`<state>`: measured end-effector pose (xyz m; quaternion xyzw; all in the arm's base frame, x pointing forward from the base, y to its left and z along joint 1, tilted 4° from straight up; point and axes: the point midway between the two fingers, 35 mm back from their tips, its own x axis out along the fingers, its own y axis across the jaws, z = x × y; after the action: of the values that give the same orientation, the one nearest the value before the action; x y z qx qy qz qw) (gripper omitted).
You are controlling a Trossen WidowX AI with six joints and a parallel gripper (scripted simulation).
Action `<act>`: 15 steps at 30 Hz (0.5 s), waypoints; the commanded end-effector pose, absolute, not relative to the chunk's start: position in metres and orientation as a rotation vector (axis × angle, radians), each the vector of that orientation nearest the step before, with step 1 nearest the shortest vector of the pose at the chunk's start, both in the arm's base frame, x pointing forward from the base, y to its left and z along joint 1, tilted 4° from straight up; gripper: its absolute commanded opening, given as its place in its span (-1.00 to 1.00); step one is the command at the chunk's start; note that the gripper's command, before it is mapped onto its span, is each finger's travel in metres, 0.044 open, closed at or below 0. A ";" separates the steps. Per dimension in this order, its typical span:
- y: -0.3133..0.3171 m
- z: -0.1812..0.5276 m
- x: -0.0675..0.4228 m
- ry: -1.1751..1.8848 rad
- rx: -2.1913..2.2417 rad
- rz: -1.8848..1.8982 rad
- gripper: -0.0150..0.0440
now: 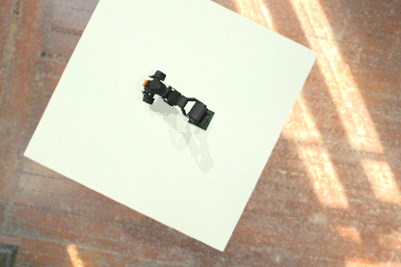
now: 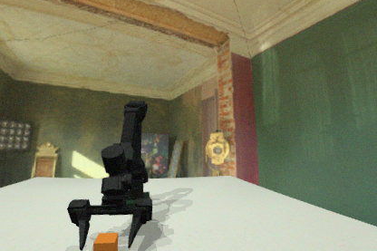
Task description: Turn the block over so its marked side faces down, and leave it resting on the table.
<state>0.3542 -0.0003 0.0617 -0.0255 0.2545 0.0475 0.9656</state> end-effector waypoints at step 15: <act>-0.001 0.137 0.324 0.952 -0.083 0.079 1.00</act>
<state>0.3508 0.0001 0.0877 -0.0248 0.3869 0.0428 0.9208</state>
